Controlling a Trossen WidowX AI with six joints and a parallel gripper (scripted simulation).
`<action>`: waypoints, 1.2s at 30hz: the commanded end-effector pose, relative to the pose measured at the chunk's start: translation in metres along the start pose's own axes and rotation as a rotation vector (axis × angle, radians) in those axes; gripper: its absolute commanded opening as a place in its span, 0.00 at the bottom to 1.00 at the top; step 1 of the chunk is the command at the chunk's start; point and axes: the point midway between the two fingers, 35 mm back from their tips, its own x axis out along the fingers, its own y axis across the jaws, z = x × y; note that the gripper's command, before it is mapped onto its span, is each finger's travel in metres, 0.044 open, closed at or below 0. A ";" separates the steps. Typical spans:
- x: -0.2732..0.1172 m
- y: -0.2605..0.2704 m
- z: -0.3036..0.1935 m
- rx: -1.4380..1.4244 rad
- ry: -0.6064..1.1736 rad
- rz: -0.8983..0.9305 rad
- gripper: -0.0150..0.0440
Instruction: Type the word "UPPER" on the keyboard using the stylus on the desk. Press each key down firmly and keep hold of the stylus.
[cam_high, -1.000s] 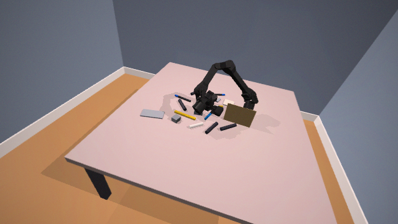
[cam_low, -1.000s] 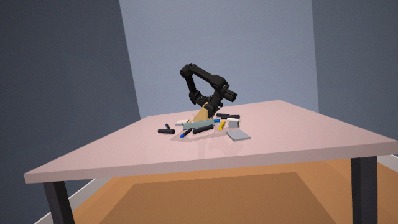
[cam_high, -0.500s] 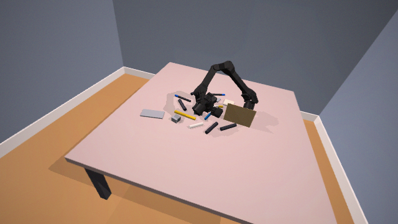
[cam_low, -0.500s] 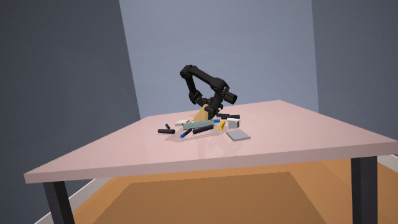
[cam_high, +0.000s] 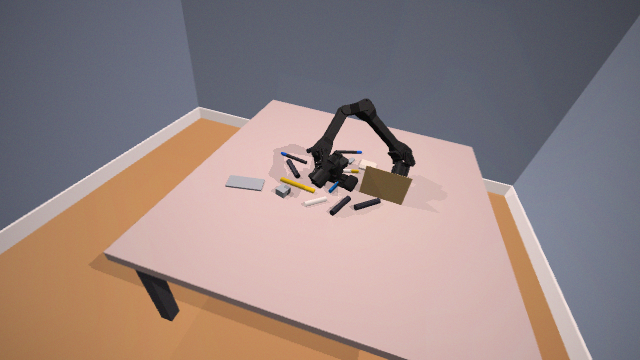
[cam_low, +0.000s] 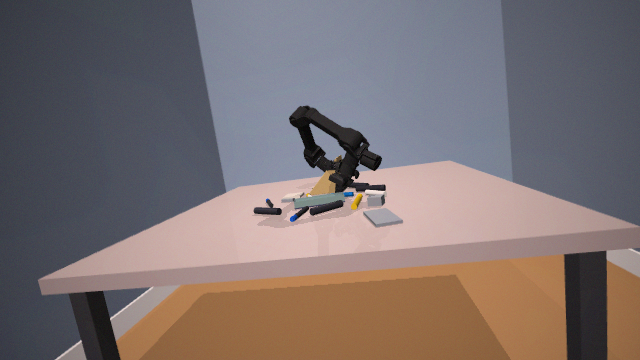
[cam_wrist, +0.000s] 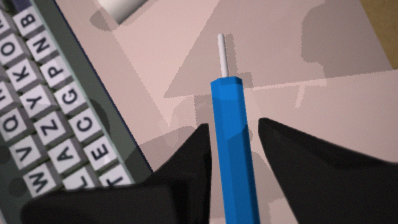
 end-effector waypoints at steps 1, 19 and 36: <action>0.000 0.000 0.000 0.000 0.000 0.001 0.38; -0.030 0.001 0.016 -0.001 0.002 0.000 0.25; -0.038 0.010 0.030 -0.125 0.132 -0.217 0.25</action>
